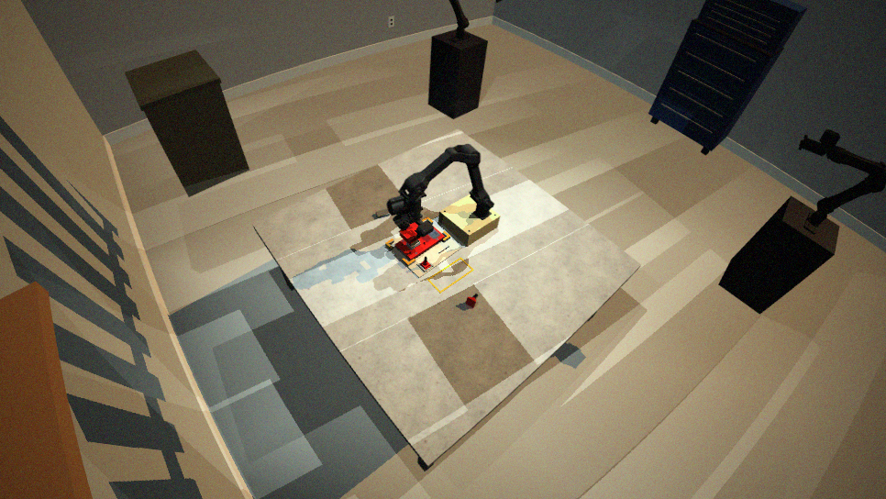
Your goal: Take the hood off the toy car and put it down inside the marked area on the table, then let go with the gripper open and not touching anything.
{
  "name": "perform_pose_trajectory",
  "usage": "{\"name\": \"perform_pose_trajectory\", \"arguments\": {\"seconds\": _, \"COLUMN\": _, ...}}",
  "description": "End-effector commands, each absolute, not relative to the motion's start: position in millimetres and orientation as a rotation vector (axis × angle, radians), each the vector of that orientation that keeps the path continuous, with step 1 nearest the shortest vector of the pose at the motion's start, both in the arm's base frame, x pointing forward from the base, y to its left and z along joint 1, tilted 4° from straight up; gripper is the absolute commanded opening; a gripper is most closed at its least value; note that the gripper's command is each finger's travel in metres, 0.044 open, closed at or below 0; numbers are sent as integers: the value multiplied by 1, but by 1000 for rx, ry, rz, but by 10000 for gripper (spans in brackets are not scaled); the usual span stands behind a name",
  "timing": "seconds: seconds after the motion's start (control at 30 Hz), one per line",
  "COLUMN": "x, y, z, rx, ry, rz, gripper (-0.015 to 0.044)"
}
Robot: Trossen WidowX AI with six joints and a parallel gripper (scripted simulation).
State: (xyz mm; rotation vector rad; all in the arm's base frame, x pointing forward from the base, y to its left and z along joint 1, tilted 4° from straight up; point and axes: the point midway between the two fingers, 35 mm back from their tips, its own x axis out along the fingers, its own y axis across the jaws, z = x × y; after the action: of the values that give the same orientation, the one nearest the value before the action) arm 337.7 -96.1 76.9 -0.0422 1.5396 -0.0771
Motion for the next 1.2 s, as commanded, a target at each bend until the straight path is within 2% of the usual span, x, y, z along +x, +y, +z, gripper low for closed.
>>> {"name": "perform_pose_trajectory", "arguments": {"seconds": 0.0, "x": 338, "y": -93, "z": 74, "rx": -41, "ry": 1546, "rz": -76, "gripper": 0}}
{"name": "perform_pose_trajectory", "arguments": {"seconds": 0.57, "x": 344, "y": -11, "z": 70, "rx": -31, "ry": 1546, "rz": -69, "gripper": 0}}
{"name": "perform_pose_trajectory", "arguments": {"seconds": 1.17, "x": 329, "y": 75, "z": 67, "rx": -24, "ry": 1550, "rz": -66, "gripper": 0}}
